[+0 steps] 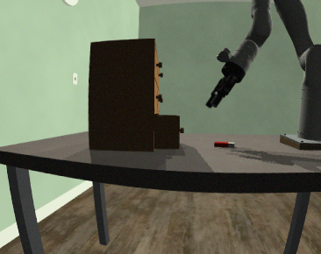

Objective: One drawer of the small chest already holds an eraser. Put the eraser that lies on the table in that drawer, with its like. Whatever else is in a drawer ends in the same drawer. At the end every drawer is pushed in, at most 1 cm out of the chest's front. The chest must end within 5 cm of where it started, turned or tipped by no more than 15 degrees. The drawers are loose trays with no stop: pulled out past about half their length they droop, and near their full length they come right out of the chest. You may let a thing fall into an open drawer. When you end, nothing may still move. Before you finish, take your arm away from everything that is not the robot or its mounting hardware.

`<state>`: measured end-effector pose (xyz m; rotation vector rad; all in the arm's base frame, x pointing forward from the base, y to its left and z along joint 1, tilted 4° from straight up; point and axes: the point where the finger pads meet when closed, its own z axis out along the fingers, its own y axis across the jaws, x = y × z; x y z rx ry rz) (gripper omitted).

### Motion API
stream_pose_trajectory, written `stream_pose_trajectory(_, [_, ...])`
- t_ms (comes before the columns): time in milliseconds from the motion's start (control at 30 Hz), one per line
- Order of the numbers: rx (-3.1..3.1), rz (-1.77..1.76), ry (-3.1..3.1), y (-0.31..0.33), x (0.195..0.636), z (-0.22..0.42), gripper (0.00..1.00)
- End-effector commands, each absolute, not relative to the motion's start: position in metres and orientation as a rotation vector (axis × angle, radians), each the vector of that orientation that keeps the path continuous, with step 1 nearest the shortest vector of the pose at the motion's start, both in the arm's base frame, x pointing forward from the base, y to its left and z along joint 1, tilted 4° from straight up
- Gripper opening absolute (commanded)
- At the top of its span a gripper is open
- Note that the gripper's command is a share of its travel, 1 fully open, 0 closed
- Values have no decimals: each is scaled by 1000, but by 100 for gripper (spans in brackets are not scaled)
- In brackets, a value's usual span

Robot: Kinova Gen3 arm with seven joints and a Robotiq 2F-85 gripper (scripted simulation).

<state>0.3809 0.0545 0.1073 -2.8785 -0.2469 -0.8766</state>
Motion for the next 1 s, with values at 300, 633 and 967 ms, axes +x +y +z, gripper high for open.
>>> stream_pose_trajectory(300, [-2878, -879, -247, 54, 381, 108, 0])
stream_pose_trajectory(633, [-2878, -879, -247, 55, 383, 105, 0])
stream_pose_trajectory(967, [-2878, -879, -247, 58, 391, 85, 0])
